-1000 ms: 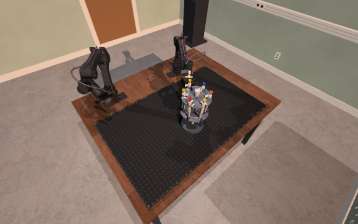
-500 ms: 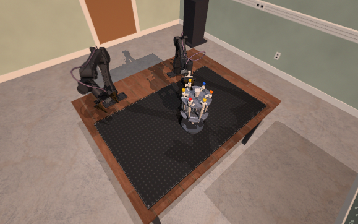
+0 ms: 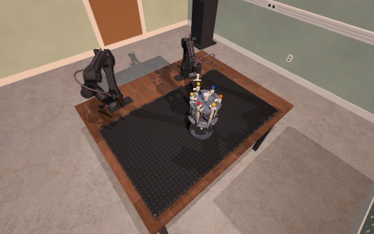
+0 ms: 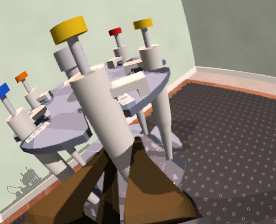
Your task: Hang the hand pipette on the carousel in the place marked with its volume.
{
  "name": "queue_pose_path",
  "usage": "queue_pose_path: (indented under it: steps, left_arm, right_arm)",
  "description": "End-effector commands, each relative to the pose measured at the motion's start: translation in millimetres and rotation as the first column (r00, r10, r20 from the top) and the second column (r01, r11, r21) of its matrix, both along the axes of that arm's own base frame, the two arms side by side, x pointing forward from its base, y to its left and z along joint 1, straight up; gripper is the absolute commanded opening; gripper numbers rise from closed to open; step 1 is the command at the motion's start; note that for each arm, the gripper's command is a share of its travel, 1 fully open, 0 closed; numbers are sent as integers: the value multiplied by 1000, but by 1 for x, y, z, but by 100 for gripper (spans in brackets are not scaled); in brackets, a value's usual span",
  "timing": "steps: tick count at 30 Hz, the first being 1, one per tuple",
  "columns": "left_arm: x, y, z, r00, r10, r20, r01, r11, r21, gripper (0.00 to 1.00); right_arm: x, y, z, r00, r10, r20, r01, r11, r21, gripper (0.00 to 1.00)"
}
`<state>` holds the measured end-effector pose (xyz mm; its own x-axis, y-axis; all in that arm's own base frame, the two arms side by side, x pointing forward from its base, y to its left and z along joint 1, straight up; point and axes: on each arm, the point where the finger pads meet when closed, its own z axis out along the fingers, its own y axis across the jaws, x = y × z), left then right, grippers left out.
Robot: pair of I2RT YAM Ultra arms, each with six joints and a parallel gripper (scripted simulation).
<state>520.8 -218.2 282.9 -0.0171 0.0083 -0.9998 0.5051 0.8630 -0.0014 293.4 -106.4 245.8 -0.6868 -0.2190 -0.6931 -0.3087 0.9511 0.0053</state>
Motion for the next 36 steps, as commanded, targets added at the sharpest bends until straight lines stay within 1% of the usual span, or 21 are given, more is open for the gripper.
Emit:
queue_pose_path:
  steps: [1, 32, 33, 36]
  left_arm:
    - [0, 7, 38, 997, 3, 71, -1, 999, -32, 12]
    - [0, 7, 38, 997, 3, 71, -1, 999, -32, 12]
    - [0, 7, 35, 998, 3, 55, -1, 1000, -27, 12]
    - [0, 8, 38, 998, 3, 64, -1, 1000, -30, 12]
  right_arm:
    - [4, -3, 7, 1000, 6, 29, -6, 1000, -5, 100]
    - [4, -3, 7, 1000, 6, 29, -6, 1000, -5, 100]
    - [4, -3, 7, 1000, 6, 29, -6, 1000, -5, 100]
    - [4, -3, 7, 1000, 6, 29, -6, 1000, -5, 100]
